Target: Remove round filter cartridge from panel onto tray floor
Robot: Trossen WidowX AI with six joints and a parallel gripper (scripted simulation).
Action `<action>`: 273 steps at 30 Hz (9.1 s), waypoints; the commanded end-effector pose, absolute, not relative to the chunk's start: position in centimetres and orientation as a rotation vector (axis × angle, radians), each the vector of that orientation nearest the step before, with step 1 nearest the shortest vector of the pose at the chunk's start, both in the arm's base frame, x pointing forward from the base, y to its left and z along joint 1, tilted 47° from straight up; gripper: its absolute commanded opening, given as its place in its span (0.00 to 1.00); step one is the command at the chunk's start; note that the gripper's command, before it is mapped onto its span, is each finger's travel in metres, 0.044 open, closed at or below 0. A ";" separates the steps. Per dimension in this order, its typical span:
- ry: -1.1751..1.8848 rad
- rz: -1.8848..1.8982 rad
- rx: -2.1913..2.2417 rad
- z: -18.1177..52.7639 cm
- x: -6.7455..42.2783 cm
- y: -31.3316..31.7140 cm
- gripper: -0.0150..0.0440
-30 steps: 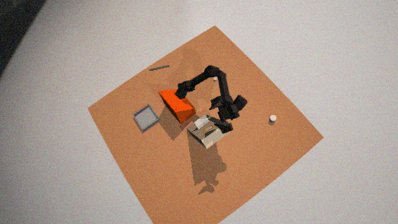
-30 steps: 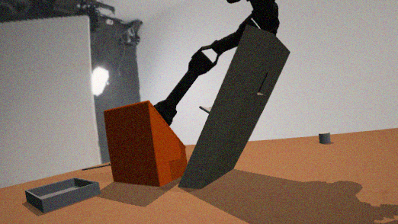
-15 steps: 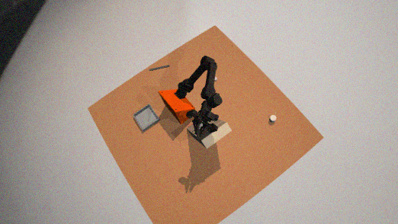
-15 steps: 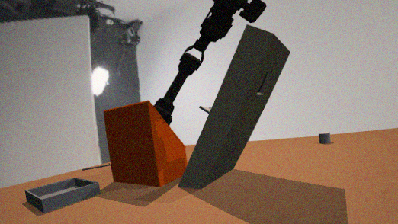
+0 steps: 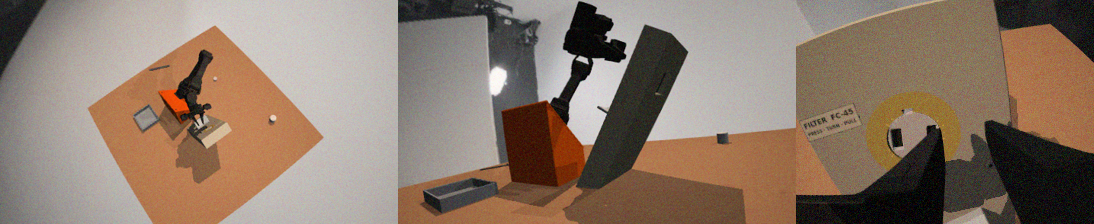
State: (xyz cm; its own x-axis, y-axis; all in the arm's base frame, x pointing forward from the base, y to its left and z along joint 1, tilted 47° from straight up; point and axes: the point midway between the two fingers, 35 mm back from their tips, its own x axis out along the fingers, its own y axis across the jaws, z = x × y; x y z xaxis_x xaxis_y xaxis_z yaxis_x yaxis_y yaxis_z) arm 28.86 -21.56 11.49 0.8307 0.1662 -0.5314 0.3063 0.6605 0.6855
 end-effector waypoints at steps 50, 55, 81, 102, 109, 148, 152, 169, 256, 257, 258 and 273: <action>0.555 0.039 1.037 10.3 32.2 -17.1 0.45; 0.555 0.039 1.037 10.2 32.1 -17.0 0.45; 0.555 0.039 1.037 10.2 32.1 -17.1 0.45; 0.555 0.039 1.037 10.0 32.3 -17.0 0.45; 0.555 0.039 1.037 10.0 32.3 -17.0 0.45; 0.555 0.039 1.037 9.9 32.7 -16.9 0.45; 0.555 0.039 1.037 9.9 32.7 -16.9 0.45; 0.555 0.039 1.037 9.9 32.7 -16.9 0.45; 0.554 0.039 1.037 9.7 33.3 -16.7 0.45; 0.554 0.039 1.037 9.7 33.3 -16.7 0.45; 0.554 0.039 1.037 9.7 33.3 -16.7 0.45; 0.554 0.039 1.037 9.7 33.3 -16.7 0.45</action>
State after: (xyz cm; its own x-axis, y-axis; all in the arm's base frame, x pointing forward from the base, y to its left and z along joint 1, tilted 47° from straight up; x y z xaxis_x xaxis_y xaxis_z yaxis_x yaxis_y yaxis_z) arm 33.02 -17.13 10.10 0.8695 0.2727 -0.4117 0.2224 0.5280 0.8196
